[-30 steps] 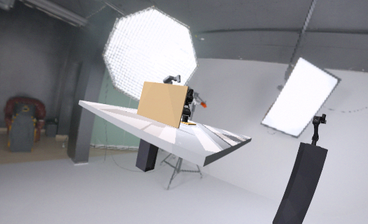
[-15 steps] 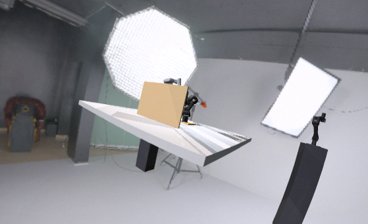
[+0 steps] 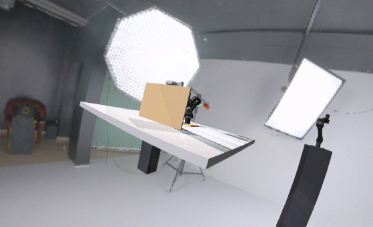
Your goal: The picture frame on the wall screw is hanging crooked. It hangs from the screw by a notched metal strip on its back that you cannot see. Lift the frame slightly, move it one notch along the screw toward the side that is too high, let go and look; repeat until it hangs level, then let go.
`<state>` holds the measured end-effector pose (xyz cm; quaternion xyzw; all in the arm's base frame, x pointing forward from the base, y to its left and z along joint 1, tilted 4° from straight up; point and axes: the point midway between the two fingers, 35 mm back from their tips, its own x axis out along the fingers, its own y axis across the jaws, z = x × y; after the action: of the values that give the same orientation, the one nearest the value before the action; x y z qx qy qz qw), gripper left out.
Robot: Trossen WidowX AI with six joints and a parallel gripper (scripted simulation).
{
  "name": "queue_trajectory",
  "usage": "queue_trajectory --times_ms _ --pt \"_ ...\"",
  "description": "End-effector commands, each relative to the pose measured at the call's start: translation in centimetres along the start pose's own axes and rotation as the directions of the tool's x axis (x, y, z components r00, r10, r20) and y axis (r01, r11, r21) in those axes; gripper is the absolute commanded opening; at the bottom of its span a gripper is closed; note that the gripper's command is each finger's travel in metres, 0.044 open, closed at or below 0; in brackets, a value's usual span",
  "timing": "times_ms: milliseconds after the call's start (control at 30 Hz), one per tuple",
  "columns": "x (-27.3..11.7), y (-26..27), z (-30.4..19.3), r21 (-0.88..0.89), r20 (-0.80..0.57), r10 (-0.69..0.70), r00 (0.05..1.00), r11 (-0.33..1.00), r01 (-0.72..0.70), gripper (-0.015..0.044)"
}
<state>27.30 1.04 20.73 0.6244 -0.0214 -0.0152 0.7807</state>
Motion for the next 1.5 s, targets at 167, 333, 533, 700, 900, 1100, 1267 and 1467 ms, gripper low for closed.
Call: queue_trajectory --times_ms 167,333,533,700,900,1100,1267,1467 --pt "3.3 0.6 -0.1 0.006 -0.003 0.0 1.0 1.0 0.0 0.026" --pt "6.9 0.2 -0.1 0.006 -0.003 0.002 1.0 1.0 -0.002 0.026" --pt "8.0 -0.1 -0.1 0.006 -0.003 0.003 1.0 1.0 -0.003 0.026" --pt "8.0 -0.1 -0.1 0.006 -0.003 0.003 1.0 1.0 -0.003 0.026" --pt "8.0 -0.1 -0.1 0.006 -0.003 0.003 1.0 1.0 -0.003 0.026" --pt "8.6 0.0 -0.1 0.006 -0.003 0.003 1.0 1.0 -0.003 0.026" --pt "9.4 0.1 -0.1 0.006 -0.003 0.004 1.0 1.0 -0.004 0.026" --pt "10.4 0.1 -0.1 0.006 -0.002 0.005 1.0 1.0 -0.005 0.026"
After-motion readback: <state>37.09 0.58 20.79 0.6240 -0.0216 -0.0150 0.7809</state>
